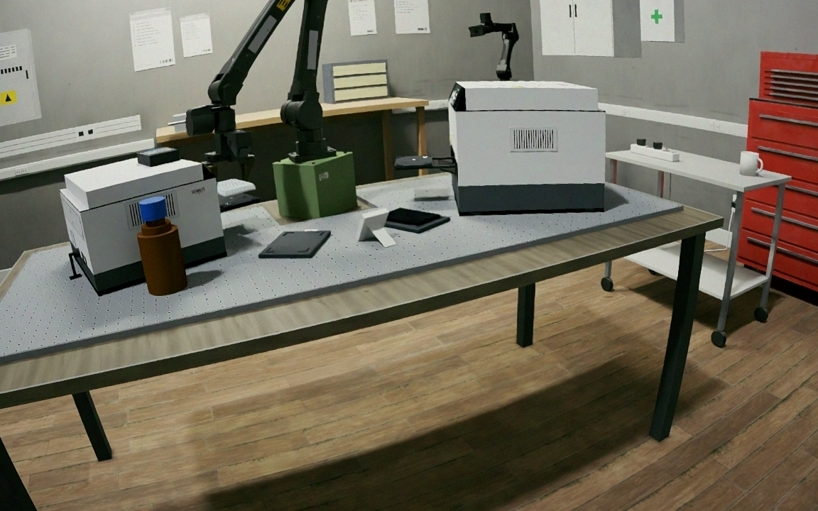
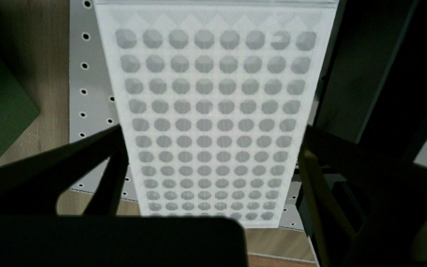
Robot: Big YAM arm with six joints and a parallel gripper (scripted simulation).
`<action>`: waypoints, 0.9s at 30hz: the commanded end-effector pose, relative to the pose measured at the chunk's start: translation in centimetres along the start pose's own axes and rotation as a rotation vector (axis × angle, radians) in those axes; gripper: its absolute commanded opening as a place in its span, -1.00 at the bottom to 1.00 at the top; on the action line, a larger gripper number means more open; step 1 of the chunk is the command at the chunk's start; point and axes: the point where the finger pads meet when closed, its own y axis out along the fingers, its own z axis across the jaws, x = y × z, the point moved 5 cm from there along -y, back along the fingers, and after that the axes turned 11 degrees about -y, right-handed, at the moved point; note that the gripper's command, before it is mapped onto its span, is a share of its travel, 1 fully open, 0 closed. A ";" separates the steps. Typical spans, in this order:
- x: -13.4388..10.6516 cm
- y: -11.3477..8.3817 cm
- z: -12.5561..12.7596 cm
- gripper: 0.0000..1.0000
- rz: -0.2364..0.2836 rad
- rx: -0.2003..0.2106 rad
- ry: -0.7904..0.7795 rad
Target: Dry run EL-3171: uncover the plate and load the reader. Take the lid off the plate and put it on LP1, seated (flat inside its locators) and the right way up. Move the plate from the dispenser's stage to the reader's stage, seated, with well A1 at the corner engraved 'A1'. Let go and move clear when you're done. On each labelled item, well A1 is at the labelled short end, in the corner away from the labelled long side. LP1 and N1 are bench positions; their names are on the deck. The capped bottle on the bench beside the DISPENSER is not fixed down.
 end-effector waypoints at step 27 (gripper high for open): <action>3.2 -2.4 -2.8 0.72 -0.002 -0.041 0.088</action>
